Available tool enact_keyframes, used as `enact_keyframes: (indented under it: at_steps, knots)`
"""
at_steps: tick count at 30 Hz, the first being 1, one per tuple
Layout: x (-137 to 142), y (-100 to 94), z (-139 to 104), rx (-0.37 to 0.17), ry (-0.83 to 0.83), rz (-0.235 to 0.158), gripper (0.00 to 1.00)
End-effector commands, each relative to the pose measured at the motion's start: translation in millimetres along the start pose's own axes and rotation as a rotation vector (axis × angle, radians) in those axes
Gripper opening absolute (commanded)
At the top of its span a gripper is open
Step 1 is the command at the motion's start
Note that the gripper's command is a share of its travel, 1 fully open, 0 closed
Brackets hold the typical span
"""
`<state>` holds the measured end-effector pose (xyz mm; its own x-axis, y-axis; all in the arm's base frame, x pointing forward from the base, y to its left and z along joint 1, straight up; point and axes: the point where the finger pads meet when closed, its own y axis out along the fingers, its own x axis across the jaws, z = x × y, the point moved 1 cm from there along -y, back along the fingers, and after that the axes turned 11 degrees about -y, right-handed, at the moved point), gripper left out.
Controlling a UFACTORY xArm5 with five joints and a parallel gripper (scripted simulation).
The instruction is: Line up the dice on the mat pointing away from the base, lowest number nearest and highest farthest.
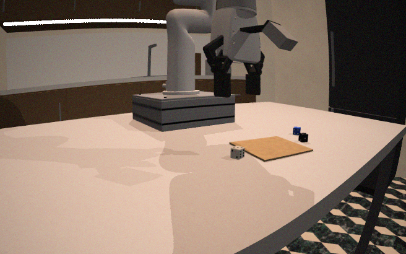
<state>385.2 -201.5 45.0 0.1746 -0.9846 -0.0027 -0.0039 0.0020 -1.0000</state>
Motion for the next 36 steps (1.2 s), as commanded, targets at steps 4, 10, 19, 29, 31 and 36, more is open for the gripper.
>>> enact_keyframes:
  at_steps: [4,10,19,29,31,36]
  knots:
    - [1,2.6,1,0.003,-0.239,-0.003,1.00]
    - [1,5.9,1,0.003,-0.438,-0.003,1.00]
    - [1,9.3,1,0.002,-0.645,-0.003,1.00]
    - [0,15.2,1,0.002,-1.005,-0.004,1.00]
    - [0,16.3,1,0.002,-1.069,-0.004,1.00]
    - [0,18.2,1,0.001,-1.188,-0.004,1.00]
